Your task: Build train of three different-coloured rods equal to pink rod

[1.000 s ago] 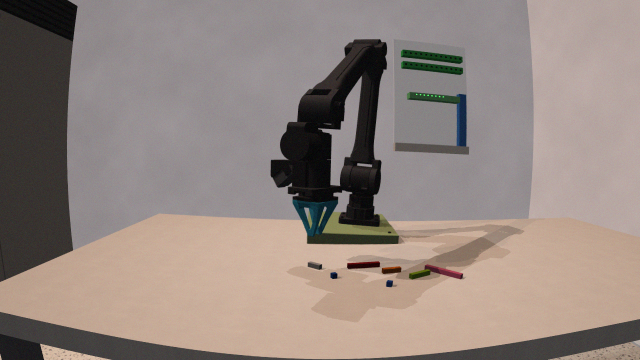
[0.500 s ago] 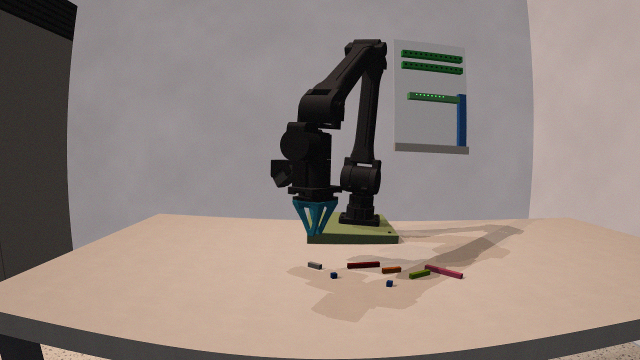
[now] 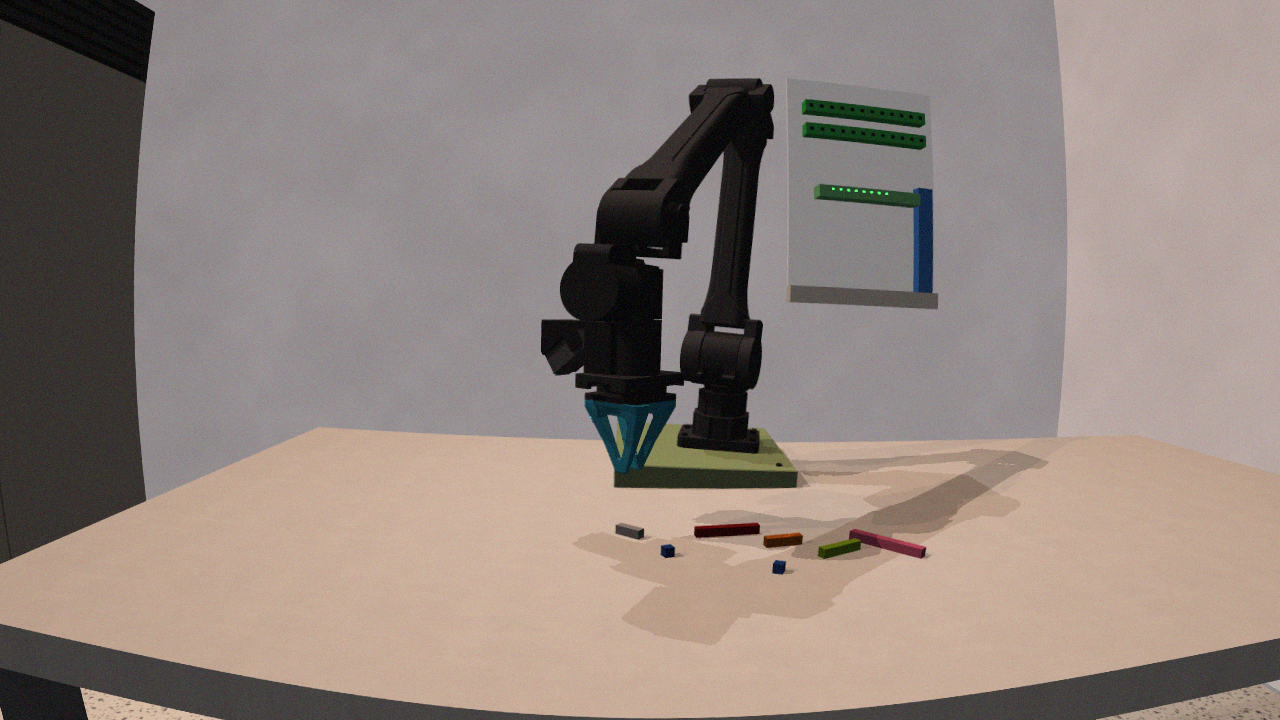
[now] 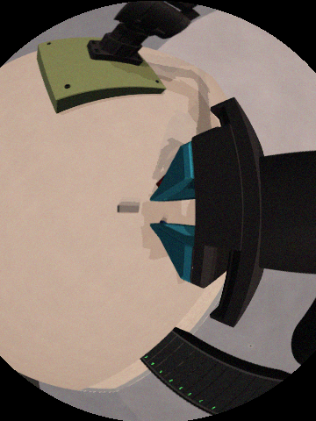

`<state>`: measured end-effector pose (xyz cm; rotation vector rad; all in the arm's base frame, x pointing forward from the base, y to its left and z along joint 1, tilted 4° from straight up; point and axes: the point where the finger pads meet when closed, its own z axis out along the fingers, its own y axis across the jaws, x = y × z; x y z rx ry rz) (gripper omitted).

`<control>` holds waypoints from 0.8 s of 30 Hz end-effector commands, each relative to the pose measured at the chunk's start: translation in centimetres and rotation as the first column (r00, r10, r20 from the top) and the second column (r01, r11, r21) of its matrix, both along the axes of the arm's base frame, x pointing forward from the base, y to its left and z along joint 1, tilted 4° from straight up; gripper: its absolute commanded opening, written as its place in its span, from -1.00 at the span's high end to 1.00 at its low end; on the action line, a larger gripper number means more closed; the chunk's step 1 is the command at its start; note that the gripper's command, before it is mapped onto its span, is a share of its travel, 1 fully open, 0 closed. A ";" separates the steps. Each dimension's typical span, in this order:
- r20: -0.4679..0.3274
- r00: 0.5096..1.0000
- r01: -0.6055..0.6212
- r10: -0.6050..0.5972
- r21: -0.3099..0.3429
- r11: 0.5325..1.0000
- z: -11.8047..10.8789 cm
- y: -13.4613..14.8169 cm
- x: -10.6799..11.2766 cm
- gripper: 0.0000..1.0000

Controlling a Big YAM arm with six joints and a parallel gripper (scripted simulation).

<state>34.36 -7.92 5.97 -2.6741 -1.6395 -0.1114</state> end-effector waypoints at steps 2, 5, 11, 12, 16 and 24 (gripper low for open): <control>-0.002 1.000 0.012 -0.012 0.003 1.000 -0.6 0.0 0.0 0.53; -0.002 1.000 0.011 -0.011 0.003 1.000 -0.7 0.0 0.0 0.53; -0.002 1.000 0.007 -0.007 0.003 1.000 -1.2 0.2 0.1 0.53; -0.002 1.000 0.006 -0.006 0.003 1.000 -1.3 0.2 0.1 0.53; -0.002 1.000 0.003 -0.003 0.003 1.000 -1.9 0.4 0.2 0.53; -0.002 1.000 0.003 -0.003 0.003 1.000 -2.9 0.4 0.2 0.53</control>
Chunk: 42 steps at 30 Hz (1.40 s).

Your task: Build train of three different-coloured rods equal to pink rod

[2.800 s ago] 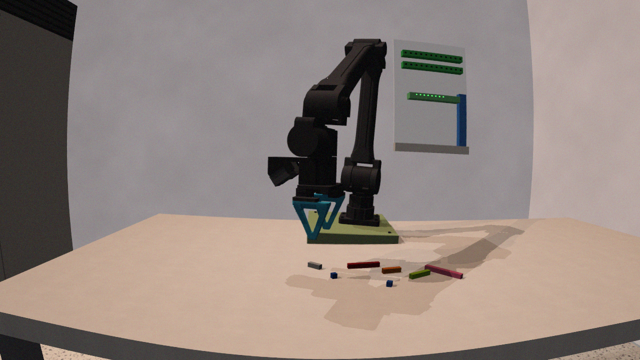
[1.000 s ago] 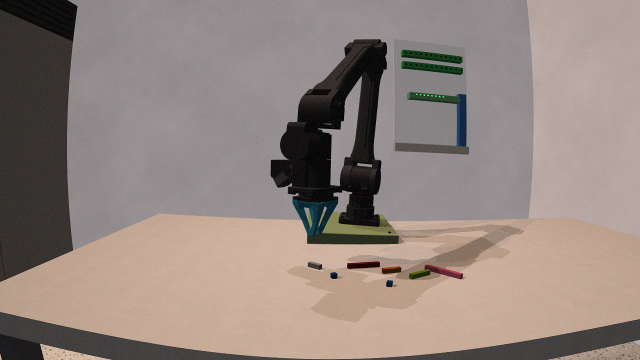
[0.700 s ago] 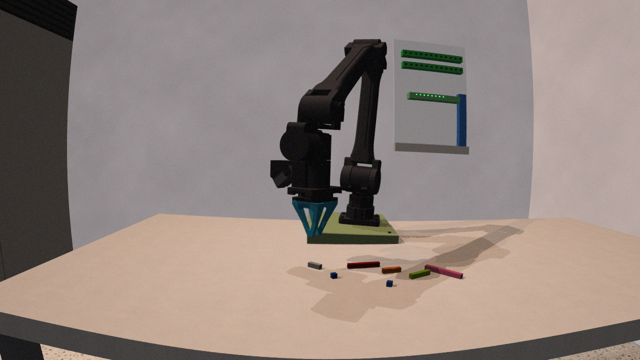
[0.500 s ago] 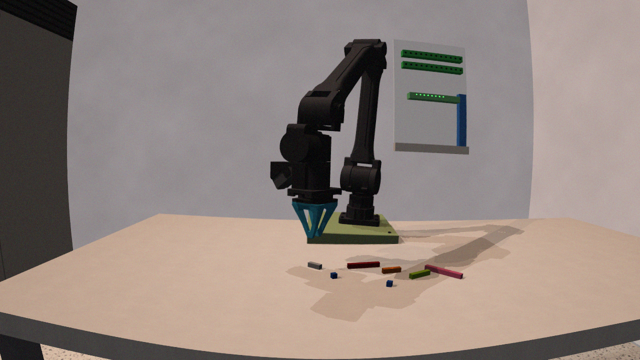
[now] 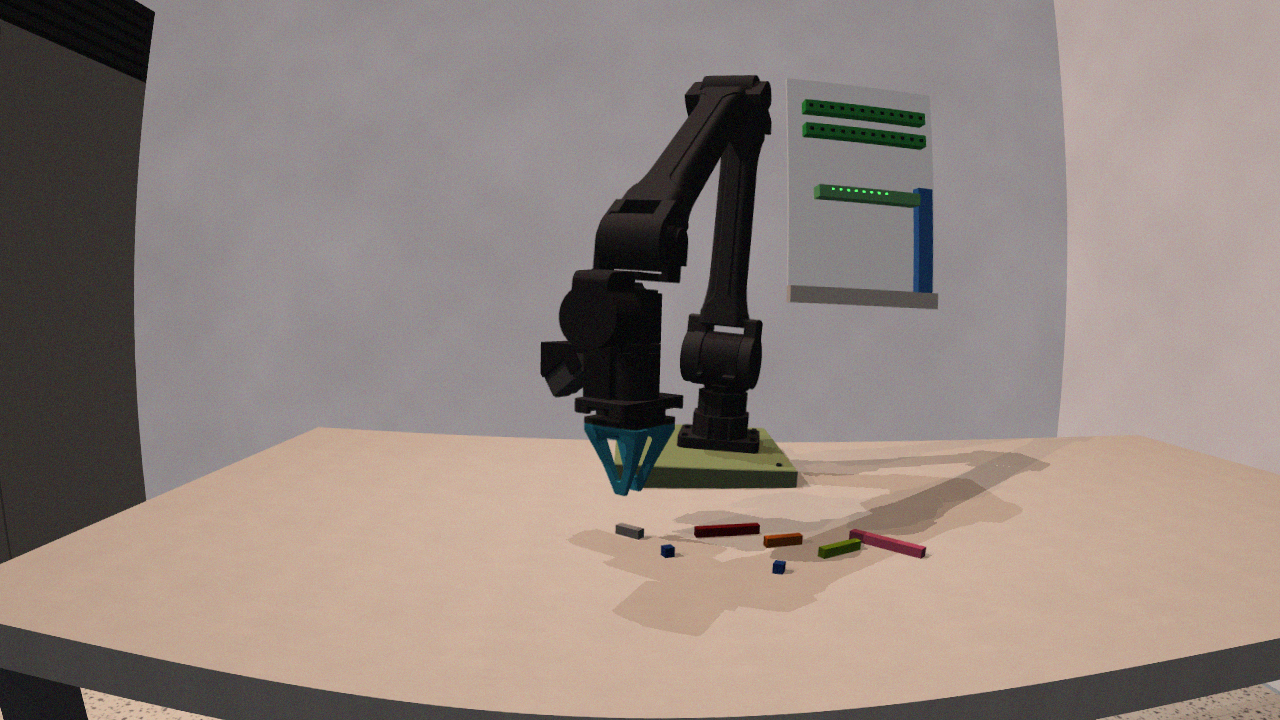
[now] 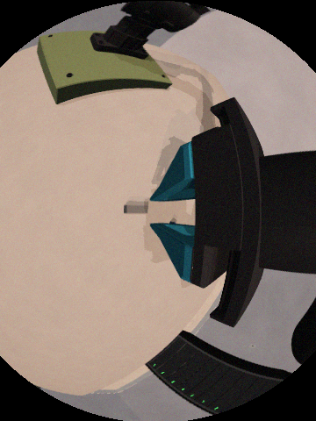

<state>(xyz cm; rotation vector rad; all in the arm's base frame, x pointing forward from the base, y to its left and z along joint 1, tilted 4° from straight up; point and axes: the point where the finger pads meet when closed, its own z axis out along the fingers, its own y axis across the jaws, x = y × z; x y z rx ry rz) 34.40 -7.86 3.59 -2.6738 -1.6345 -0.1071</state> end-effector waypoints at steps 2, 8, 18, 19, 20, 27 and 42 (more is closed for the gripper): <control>0.002 1.000 -0.001 0.001 0.002 1.000 -0.8 0.4 0.2 0.53; 0.001 1.000 0.001 -0.001 0.002 1.000 -1.8 0.4 0.2 0.53; 0.001 1.000 0.000 0.000 0.002 1.000 -2.7 0.5 0.2 0.53; 0.001 1.000 0.000 0.000 0.002 1.000 -2.8 0.5 0.2 0.53; 0.001 1.000 0.000 0.000 0.002 1.000 -2.9 0.5 0.2 0.53; 0.006 1.000 0.000 0.000 0.000 1.000 -2.9 0.5 0.3 0.53; -0.004 1.000 0.000 0.000 0.003 1.000 -3.1 0.5 0.1 0.53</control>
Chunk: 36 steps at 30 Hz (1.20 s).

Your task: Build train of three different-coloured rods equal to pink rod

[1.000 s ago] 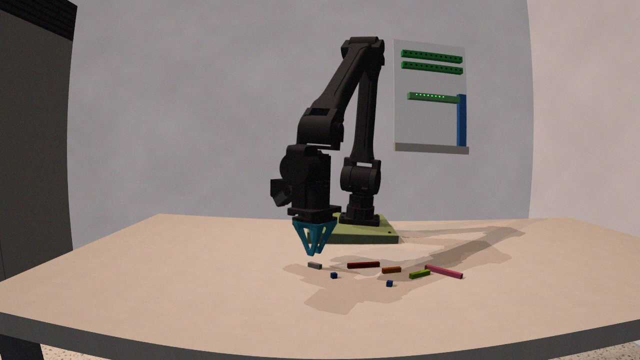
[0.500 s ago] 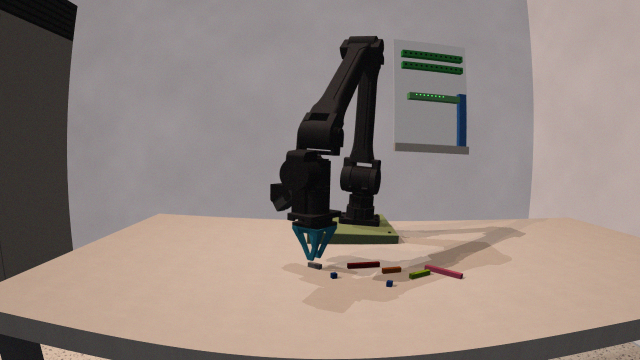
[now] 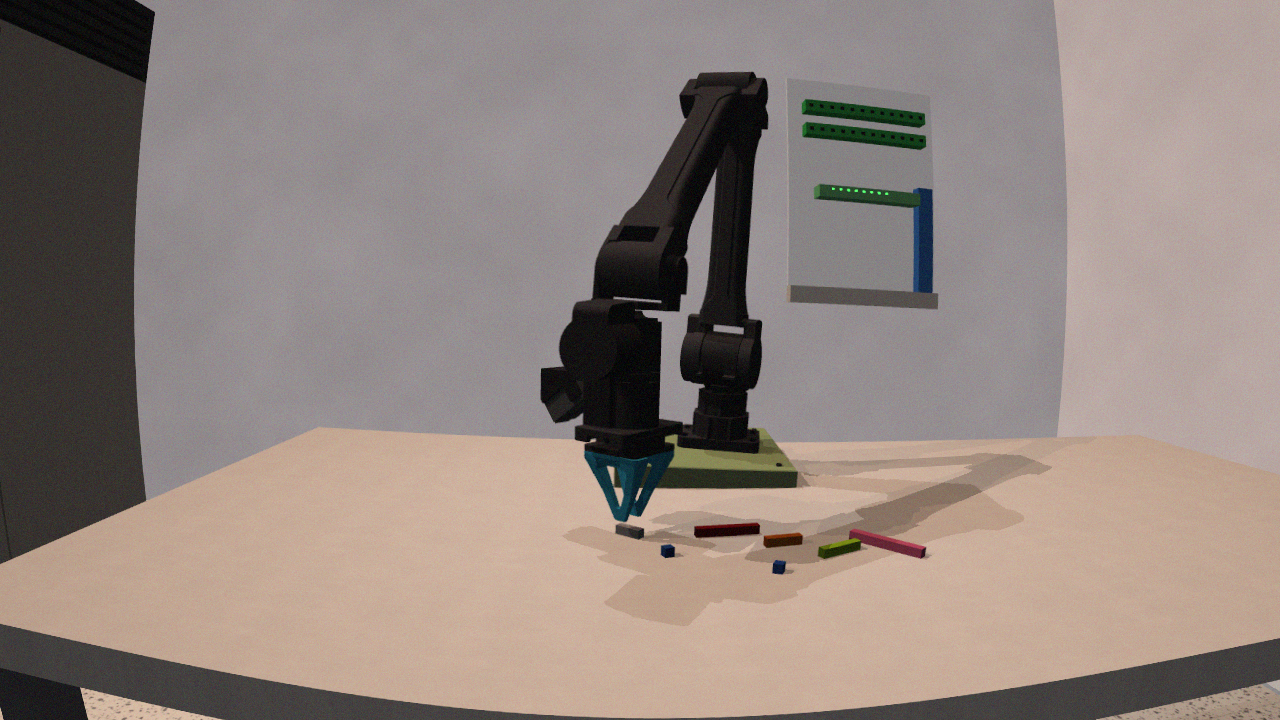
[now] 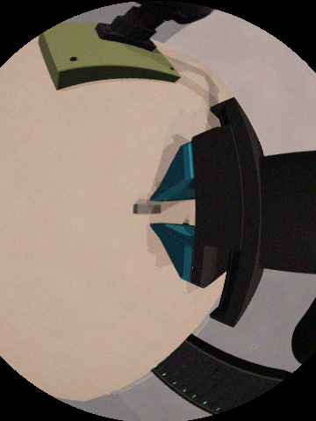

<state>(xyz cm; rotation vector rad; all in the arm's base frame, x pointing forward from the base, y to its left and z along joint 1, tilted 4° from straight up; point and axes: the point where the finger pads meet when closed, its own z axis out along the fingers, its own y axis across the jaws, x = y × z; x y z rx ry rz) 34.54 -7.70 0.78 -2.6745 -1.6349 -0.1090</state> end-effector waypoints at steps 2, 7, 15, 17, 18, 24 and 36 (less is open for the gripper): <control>-0.006 1.000 0.000 0.000 0.003 1.000 -0.3 0.4 -0.1 0.53; -0.006 1.000 0.000 0.000 0.003 1.000 -0.3 0.4 -0.1 0.53; -0.006 1.000 0.000 0.000 0.003 1.000 -0.3 0.4 -0.1 0.53; -0.006 1.000 0.000 0.000 0.003 1.000 -0.3 0.4 -0.1 0.53; -0.006 1.000 0.000 0.000 0.003 1.000 -0.3 0.4 -0.1 0.53; -0.006 1.000 0.000 0.000 0.003 1.000 -0.3 0.4 -0.1 0.53; 0.016 1.000 0.000 0.000 -0.002 1.000 0.4 0.8 0.2 0.53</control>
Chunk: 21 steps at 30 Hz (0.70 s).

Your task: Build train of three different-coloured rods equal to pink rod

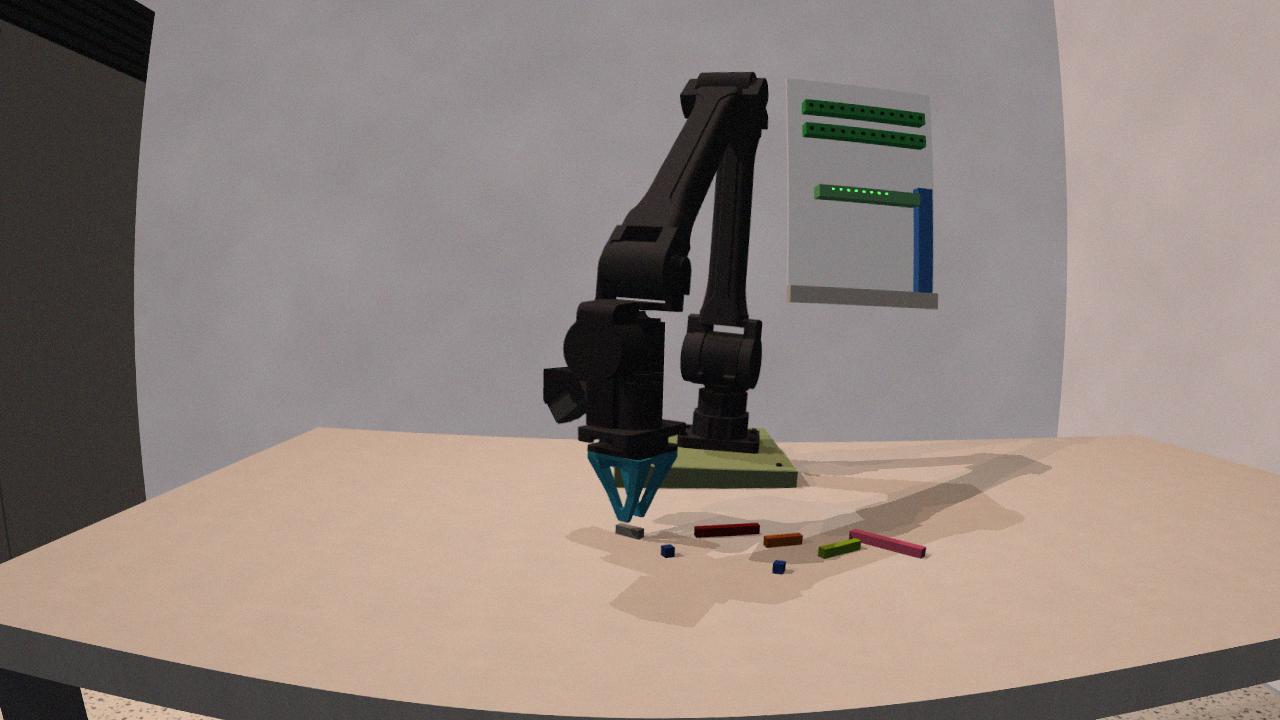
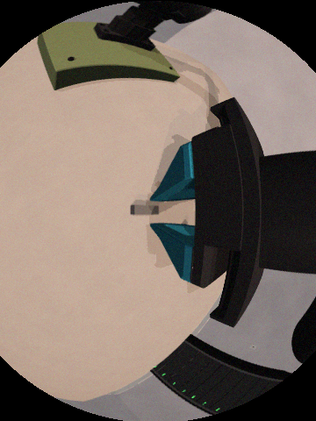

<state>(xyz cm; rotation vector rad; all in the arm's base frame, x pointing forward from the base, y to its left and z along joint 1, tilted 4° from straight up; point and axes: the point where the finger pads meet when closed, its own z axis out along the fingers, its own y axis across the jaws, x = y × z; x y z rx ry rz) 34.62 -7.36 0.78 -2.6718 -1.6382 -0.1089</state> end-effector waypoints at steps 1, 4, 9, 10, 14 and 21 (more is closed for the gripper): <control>0.020 1.000 0.003 -0.003 -0.003 1.000 0.5 0.5 0.1 0.53; 0.021 1.000 0.007 -0.007 -0.004 1.000 0.6 0.4 0.1 0.53; 0.005 1.000 0.007 -0.007 0.000 1.000 0.0 0.4 -0.1 0.53; 0.005 1.000 0.007 -0.007 0.000 1.000 0.0 0.4 -0.1 0.53; 0.005 1.000 0.007 -0.007 0.000 1.000 0.0 0.4 -0.1 0.53; 0.005 1.000 0.007 -0.007 0.000 1.000 0.0 0.4 -0.1 0.53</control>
